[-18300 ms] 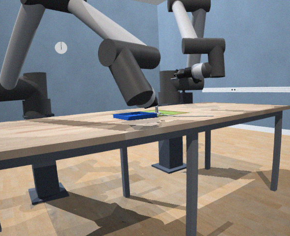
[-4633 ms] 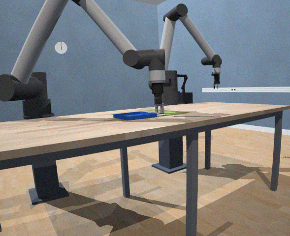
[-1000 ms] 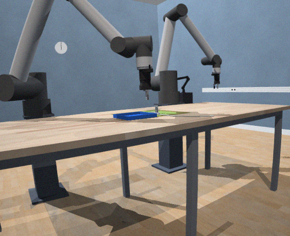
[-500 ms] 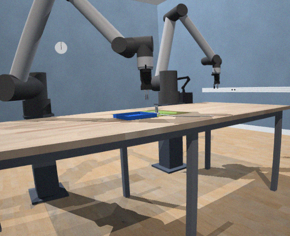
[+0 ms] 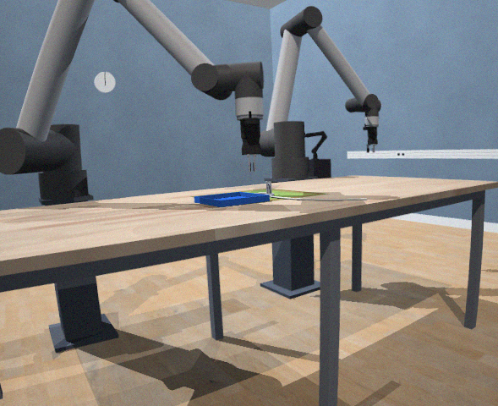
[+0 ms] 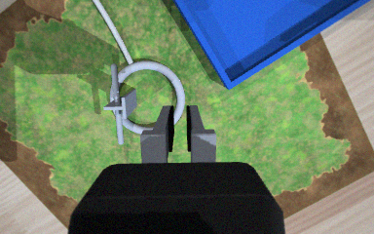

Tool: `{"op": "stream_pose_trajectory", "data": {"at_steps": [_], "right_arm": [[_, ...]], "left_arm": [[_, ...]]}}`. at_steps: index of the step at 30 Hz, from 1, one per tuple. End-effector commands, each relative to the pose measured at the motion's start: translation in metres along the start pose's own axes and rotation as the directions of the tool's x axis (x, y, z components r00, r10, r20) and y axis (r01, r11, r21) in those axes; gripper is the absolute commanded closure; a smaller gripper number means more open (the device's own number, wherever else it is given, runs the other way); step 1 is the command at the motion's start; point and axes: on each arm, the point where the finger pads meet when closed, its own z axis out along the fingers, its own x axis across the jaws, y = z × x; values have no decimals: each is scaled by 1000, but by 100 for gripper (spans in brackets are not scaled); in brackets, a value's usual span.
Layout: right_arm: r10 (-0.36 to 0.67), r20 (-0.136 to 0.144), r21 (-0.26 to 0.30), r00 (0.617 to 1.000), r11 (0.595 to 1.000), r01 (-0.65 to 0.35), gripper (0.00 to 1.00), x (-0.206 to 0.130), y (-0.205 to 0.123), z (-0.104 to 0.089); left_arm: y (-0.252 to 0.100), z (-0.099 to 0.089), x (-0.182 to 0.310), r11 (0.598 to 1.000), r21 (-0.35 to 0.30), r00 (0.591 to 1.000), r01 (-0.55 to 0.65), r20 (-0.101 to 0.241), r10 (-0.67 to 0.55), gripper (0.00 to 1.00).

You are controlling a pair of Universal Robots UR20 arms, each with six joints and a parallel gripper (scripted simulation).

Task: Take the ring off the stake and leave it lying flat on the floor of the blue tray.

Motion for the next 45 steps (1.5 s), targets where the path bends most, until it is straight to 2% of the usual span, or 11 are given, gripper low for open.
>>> {"op": "stream_pose_trajectory", "data": {"at_steps": [1, 16, 45], "right_arm": [[0, 1, 0, 1000, 1000, 0, 67, 0, 0, -1], [0, 1, 1, 1000, 1000, 0, 67, 0, 0, 8], [0, 1, 1, 1000, 1000, 0, 67, -1, 0, 65]], "left_arm": [[0, -1, 0, 1000, -1, 1000, 0, 0, 0, 0], [0, -1, 0, 1000, -1, 1000, 0, 0, 0, 0], [0, -1, 0, 1000, -1, 1000, 0, 0, 0, 0]]}}
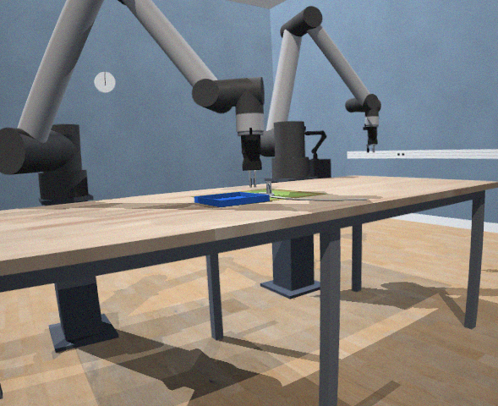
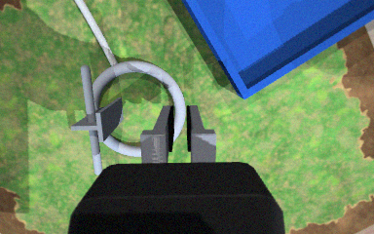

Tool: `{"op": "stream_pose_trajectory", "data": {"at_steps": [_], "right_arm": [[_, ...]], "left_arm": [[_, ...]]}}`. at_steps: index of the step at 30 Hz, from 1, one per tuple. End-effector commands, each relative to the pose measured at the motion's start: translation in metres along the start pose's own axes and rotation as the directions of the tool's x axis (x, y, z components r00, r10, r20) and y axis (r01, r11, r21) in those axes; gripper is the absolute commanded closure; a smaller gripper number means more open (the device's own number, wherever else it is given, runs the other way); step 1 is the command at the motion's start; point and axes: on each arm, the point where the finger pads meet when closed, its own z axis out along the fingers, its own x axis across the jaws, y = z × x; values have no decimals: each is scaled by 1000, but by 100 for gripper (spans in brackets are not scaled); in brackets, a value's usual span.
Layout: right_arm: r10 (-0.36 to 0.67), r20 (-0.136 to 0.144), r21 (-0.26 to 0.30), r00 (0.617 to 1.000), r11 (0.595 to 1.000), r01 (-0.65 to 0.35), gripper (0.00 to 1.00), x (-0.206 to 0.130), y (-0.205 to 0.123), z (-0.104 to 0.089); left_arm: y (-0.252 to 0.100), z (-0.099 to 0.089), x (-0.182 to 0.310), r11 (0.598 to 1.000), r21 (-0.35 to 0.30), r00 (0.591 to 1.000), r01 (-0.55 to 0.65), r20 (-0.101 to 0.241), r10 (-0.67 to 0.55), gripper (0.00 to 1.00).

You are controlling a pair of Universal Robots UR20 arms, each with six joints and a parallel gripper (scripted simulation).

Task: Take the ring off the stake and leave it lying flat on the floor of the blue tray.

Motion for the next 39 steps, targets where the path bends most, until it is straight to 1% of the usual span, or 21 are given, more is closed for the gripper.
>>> {"op": "stream_pose_trajectory", "data": {"at_steps": [1, 7, 13, 39], "right_arm": [[0, 1, 0, 1000, 1000, 0, 67, -1, 0, 4], [0, 1, 0, 1000, 1000, 0, 67, -1, 0, 13], [0, 1, 0, 1000, 1000, 0, 67, -1, 0, 18], [0, 1, 0, 1000, 1000, 0, 67, -1, 0, 19]], "left_arm": [[0, -1, 0, 1000, -1, 1000, 0, 0, 0, 0], [0, -1, 0, 1000, -1, 1000, 0, 0, 0, 0], [0, -1, 0, 1000, -1, 1000, 0, 0, 0, 0], [0, -1, 0, 1000, -1, 1000, 0, 0, 0, 0]]}}
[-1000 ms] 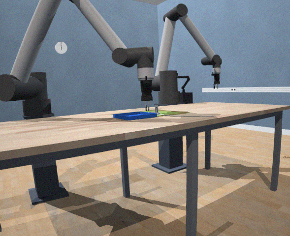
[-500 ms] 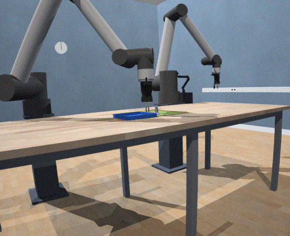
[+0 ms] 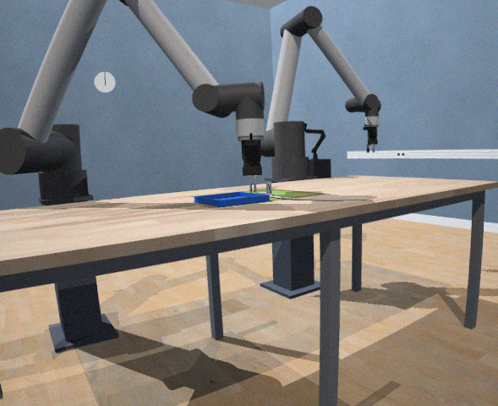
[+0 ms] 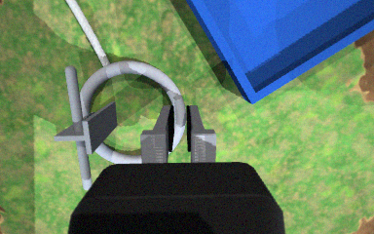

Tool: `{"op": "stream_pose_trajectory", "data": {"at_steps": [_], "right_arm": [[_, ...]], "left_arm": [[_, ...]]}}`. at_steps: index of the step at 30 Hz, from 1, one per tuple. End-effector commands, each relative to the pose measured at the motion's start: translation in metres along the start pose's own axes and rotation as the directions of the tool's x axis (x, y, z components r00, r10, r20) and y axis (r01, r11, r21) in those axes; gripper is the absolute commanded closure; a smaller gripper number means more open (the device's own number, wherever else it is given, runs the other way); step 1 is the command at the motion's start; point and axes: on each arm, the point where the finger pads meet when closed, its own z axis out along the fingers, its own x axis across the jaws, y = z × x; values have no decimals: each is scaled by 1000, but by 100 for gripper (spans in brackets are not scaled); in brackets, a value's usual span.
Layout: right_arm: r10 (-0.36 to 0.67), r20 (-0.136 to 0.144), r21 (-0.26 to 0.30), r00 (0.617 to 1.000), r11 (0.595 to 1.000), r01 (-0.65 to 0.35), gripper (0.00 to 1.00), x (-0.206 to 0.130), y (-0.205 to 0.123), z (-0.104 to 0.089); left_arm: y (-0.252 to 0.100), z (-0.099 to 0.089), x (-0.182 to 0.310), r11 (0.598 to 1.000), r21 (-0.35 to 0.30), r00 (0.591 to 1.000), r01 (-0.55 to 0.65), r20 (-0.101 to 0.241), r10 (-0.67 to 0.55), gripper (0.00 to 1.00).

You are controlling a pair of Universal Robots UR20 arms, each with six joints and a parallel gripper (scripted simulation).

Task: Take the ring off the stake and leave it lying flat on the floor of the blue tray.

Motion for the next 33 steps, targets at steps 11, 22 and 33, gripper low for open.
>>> {"op": "stream_pose_trajectory", "data": {"at_steps": [11, 22, 33], "right_arm": [[0, 1, 0, 1000, 1000, 0, 67, -1, 0, -1], [0, 1, 0, 1000, 1000, 0, 67, -1, 0, -1], [0, 1, 0, 1000, 1000, 0, 44, -1, 0, -1]], "left_arm": [[0, -1, 0, 1000, -1, 1000, 0, 0, 0, 0], [0, -1, 0, 1000, -1, 1000, 0, 0, 0, 0], [0, -1, 0, 1000, -1, 1000, 0, 0, 0, 0]]}}
